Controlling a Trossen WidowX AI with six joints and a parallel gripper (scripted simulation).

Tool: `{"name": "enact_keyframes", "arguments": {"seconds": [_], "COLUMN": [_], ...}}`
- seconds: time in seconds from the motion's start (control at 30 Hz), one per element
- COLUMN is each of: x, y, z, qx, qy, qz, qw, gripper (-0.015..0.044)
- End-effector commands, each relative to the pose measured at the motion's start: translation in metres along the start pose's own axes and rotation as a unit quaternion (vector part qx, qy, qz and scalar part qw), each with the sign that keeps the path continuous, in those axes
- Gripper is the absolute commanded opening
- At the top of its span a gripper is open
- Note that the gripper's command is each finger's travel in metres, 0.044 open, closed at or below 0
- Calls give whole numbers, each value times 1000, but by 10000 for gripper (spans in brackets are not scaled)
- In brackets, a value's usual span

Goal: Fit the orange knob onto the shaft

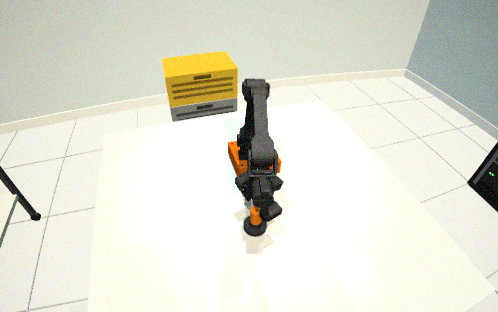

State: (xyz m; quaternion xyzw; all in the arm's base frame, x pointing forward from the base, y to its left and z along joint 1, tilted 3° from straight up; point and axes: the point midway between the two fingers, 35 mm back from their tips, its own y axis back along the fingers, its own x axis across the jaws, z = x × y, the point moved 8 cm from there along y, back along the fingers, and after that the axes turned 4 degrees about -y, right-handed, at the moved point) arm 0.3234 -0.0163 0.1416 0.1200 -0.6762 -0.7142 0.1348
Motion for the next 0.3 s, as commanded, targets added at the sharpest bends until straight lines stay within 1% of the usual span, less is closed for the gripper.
{"name": "enact_keyframes", "arguments": {"seconds": [0.0, 0.27], "x": [3, 0], "y": [48, 48], "z": [2, 0], "qx": [6, 6], "qy": [3, 3], "qz": [-12, -12], "qw": [1000, 1000], "gripper": [440, 440]}}
